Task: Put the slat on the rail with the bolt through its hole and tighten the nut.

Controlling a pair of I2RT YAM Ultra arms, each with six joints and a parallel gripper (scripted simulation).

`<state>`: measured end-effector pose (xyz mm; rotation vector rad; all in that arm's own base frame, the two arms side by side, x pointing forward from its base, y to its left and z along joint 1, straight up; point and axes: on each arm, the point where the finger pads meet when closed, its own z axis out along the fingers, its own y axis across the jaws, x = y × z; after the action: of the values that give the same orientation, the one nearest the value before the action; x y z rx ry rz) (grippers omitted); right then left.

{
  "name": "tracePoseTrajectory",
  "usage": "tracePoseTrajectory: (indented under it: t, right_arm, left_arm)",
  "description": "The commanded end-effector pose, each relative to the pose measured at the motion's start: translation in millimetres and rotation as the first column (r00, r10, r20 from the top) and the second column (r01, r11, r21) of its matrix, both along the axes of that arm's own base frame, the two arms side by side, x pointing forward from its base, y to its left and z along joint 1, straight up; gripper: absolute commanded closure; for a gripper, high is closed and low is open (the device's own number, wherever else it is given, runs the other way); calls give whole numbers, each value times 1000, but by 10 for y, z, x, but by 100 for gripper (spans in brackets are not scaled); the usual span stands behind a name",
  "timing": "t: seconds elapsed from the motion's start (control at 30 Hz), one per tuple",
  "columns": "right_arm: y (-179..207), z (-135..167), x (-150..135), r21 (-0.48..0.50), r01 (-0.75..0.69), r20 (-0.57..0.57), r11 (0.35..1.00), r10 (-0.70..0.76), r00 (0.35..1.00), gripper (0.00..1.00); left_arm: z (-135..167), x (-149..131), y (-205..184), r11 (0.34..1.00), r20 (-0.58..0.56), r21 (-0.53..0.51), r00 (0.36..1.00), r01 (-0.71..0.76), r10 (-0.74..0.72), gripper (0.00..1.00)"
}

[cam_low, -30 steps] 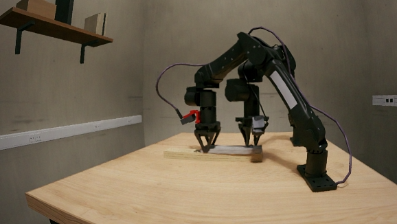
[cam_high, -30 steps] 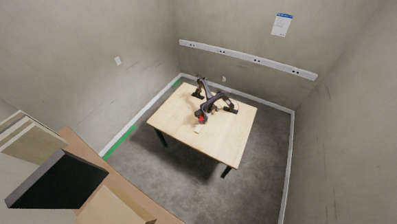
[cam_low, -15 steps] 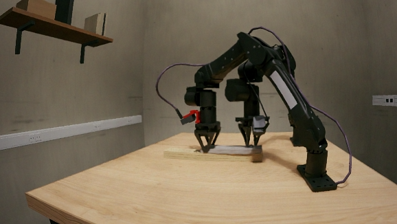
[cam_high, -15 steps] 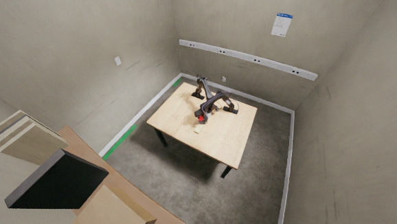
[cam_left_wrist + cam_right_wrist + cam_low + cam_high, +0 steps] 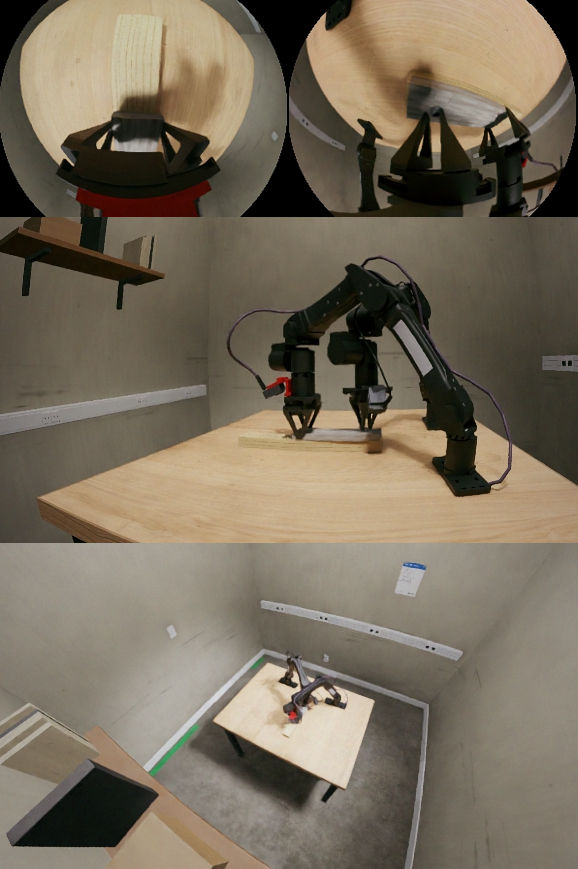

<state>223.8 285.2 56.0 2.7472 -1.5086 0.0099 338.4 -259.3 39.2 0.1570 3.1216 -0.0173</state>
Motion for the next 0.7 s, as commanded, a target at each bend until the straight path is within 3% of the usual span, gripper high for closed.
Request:
tracePoseTrajectory:
  t: [0.0,0.27,0.67]
  right_arm:
    - [16,36,12,10,0,7,1000,0,1000,82]
    - [16,36,12,10,0,7,1000,0,1000,89]
    - [16,36,12,10,0,7,1000,0,1000,89]
  left_arm:
    - [47,18,-13,1000,11,-8,1000,0,0,28]
    - [47,18,-13,1000,11,-8,1000,0,0,28]
    - [47,18,-13,1000,11,-8,1000,0,0,28]
